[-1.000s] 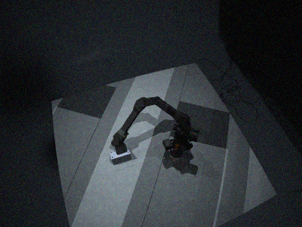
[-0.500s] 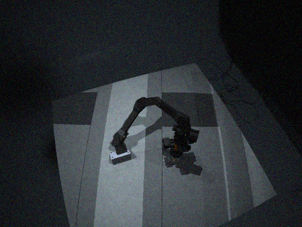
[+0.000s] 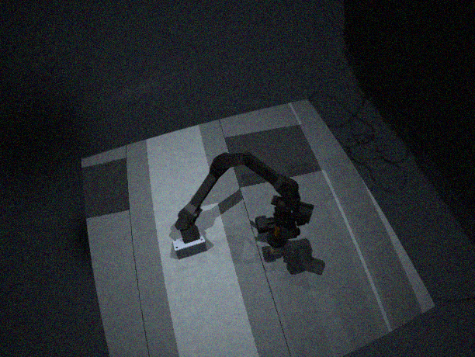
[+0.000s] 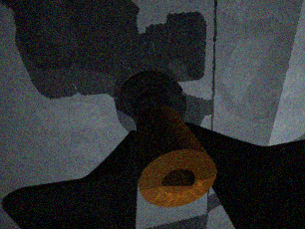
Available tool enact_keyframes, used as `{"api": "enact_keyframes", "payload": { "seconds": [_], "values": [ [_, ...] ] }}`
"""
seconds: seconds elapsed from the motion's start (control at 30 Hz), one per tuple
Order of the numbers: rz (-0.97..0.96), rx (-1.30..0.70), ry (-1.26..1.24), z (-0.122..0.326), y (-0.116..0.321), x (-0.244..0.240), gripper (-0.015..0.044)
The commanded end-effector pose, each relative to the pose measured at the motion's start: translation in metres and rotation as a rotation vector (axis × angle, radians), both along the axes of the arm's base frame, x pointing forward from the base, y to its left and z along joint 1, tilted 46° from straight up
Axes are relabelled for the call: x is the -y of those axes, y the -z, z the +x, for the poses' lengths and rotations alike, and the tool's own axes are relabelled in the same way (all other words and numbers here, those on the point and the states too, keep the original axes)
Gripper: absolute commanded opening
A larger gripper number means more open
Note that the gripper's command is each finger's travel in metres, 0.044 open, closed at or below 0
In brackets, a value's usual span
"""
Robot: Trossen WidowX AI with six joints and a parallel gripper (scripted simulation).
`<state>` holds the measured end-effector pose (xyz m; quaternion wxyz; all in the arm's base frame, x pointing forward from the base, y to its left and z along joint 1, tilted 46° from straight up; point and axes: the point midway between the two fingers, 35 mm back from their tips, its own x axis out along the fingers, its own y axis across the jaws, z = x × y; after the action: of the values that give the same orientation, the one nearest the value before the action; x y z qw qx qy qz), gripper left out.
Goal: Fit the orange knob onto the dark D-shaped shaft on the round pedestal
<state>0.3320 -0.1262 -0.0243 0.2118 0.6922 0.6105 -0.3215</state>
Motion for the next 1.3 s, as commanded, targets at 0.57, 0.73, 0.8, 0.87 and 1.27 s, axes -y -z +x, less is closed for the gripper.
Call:
{"api": "enact_keyframes", "payload": {
  "seconds": [0.57, 0.73, 0.8, 0.87, 1.27],
  "values": [
    [0.009, -0.143, 0.151, 0.001, 0.002, -0.001, 0.0000],
    [0.009, -0.143, 0.151, 0.001, 0.004, -0.003, 0.0000],
    [0.009, -0.141, 0.149, 0.001, 0.006, -0.005, 0.0000],
    [0.009, -0.140, 0.148, 0.001, 0.008, -0.006, 0.0000],
    [0.007, -0.140, 0.140, 0.001, 0.013, -0.013, 0.0000]
  ]
}}
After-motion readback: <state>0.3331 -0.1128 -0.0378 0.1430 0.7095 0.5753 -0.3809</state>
